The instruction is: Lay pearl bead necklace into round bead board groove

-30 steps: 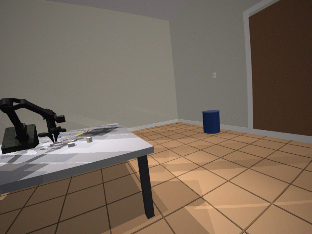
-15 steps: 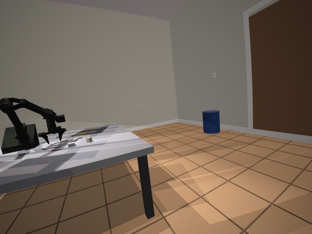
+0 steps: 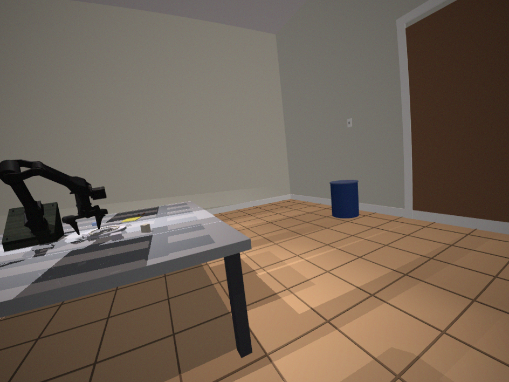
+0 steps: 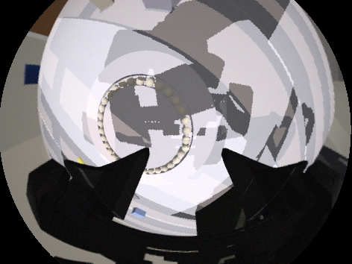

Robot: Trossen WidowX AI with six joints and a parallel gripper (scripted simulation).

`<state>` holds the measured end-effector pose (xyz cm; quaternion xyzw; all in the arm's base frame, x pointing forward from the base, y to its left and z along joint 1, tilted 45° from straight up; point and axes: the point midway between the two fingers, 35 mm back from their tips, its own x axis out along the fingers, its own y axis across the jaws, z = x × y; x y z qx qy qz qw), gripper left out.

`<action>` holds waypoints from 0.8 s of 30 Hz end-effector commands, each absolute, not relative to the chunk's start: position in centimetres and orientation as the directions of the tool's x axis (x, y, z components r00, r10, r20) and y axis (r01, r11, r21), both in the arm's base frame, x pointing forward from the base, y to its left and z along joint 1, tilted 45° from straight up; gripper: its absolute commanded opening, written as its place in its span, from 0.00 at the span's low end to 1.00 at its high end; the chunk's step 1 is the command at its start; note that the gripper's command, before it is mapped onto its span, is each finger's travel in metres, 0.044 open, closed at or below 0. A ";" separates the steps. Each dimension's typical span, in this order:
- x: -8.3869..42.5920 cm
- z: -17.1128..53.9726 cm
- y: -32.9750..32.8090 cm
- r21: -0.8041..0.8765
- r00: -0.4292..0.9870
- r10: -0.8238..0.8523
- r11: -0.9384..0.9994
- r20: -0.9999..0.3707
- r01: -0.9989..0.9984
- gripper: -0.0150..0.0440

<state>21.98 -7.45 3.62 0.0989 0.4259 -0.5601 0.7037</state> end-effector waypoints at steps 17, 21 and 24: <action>22.3 6.3 -4.5 -0.333 0.012 -0.699 0.356 -0.715 0.873 1.00; 21.9 9.3 -1.8 -0.338 0.009 -0.702 0.354 -0.712 0.872 1.00; 21.9 9.3 -1.8 -0.338 0.009 -0.702 0.354 -0.712 0.872 1.00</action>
